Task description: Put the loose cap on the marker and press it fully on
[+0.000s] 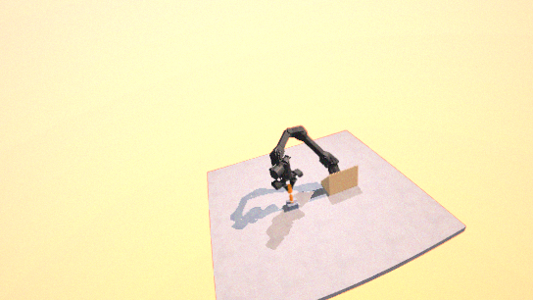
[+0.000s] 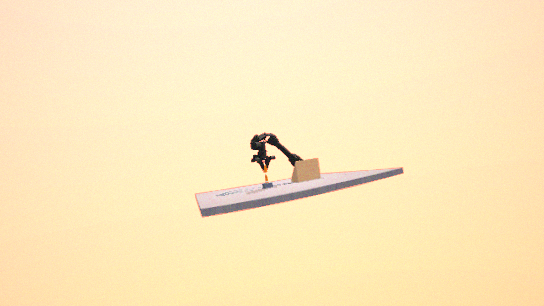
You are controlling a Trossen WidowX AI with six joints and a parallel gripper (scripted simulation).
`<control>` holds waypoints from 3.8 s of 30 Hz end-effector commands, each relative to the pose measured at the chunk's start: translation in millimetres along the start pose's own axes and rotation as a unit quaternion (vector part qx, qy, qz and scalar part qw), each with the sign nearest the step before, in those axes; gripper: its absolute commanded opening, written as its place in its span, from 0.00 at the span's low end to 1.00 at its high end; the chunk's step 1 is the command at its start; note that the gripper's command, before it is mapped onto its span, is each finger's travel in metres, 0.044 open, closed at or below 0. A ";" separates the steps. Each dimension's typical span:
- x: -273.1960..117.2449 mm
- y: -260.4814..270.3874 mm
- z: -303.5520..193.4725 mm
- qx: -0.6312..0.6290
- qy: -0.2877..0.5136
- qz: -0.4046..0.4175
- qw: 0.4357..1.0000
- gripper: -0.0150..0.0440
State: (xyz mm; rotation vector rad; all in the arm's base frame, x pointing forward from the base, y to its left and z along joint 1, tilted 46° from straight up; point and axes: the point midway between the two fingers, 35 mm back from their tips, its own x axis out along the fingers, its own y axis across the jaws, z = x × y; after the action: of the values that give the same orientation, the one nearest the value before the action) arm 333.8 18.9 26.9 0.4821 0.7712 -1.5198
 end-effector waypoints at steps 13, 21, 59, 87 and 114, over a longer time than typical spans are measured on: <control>11.9 2.3 -2.4 0.004 0.001 0.000 1.000 0.25; 25.0 2.8 -2.5 0.004 0.001 0.000 1.000 0.25; 55.7 1.5 -2.2 0.006 0.002 -0.001 1.000 0.48; -18.8 1.6 -2.9 -0.027 0.003 -0.001 1.000 0.91; -9.5 0.5 -6.3 -0.595 0.002 0.001 0.803 0.25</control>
State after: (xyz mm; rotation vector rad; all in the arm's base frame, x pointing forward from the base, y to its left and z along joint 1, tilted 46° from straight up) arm 335.2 30.6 30.4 -0.4342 1.5032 -0.7937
